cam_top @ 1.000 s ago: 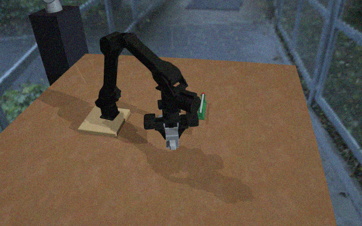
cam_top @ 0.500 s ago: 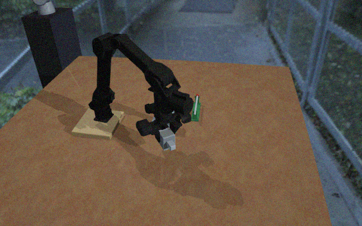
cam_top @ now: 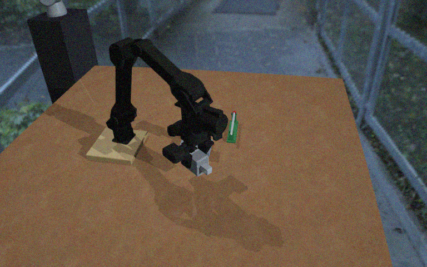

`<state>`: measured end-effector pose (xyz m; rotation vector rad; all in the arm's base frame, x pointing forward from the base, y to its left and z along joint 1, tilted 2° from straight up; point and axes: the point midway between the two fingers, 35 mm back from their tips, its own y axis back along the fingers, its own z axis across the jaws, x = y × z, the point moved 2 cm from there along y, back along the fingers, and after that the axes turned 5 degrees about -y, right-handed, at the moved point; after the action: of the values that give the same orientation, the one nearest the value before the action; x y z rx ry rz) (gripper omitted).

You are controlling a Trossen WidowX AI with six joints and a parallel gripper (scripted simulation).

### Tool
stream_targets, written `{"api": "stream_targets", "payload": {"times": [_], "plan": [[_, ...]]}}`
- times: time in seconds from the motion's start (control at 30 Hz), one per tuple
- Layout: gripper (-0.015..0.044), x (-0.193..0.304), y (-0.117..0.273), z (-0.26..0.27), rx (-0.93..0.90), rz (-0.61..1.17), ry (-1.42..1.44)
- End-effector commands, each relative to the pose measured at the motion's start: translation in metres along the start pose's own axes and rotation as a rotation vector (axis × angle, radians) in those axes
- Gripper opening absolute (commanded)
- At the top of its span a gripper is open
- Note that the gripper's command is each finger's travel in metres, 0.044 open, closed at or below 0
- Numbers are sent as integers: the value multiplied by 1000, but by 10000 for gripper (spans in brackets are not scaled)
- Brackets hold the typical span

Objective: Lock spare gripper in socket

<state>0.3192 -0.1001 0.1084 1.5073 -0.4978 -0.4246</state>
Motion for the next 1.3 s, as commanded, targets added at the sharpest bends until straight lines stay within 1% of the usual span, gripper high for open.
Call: {"api": "stream_targets", "payload": {"times": [0.0,0.27,0.73,1.27], "plan": [[0,1,-1,0,3,10,22],[0,-2,-27,2,3,10,112],[0,-1,-45,1,3,10,120],[420,-1,-42,1,1,5,116]]}}
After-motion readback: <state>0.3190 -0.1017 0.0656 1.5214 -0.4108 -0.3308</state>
